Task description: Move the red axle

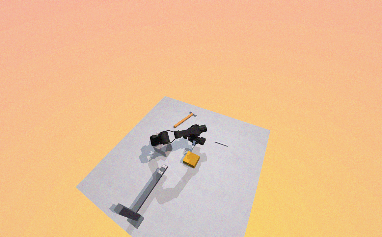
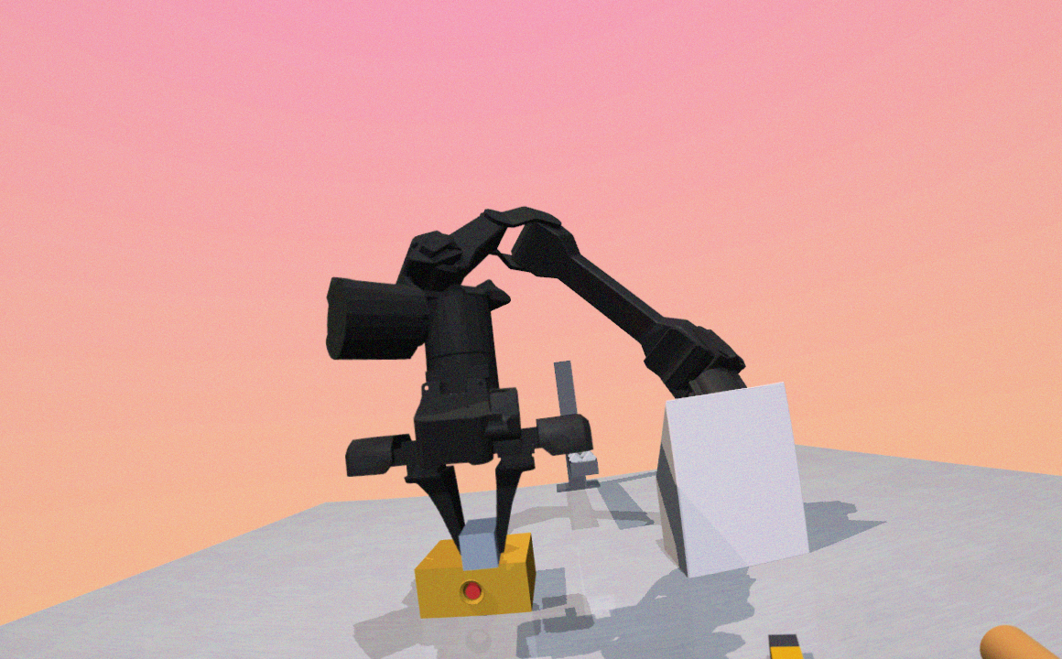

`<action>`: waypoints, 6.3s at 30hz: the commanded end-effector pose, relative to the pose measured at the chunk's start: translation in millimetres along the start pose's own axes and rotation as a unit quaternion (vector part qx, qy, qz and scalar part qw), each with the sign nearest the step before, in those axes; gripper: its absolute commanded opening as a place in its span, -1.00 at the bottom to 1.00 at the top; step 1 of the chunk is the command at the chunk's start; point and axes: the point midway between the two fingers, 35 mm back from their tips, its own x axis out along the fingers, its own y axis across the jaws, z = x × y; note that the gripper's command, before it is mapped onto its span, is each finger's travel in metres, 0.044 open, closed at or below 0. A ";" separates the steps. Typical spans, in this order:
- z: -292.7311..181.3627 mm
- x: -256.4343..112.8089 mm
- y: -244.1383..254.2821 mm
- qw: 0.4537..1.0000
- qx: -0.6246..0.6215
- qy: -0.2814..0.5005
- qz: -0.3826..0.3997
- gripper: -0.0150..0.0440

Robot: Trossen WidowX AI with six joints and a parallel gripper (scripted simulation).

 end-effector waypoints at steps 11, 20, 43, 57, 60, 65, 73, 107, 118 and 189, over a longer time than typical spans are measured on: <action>-0.9 3.0 -31.3 1.000 -0.014 0.003 -0.003 -0.49; -0.8 18.0 -32.2 1.000 -0.014 0.003 -0.003 -0.49; -1.8 56.0 -32.3 1.000 -0.014 0.004 -0.003 -0.49; -5.4 69.6 -31.3 1.000 -0.014 0.005 -0.003 -0.49; -9.9 69.5 -31.3 1.000 -0.014 0.005 -0.003 -0.49; -18.2 69.4 -31.2 1.000 -0.014 0.005 -0.003 -0.49; -31.5 69.5 -30.5 1.000 -0.014 0.005 -0.003 -0.49; -26.0 69.4 -31.3 1.000 -0.014 0.005 -0.003 -0.49; 7.1 69.1 -32.1 1.000 -0.013 0.004 -0.003 -0.49; -3.7 18.2 -13.8 1.000 -0.014 0.002 -0.003 -0.49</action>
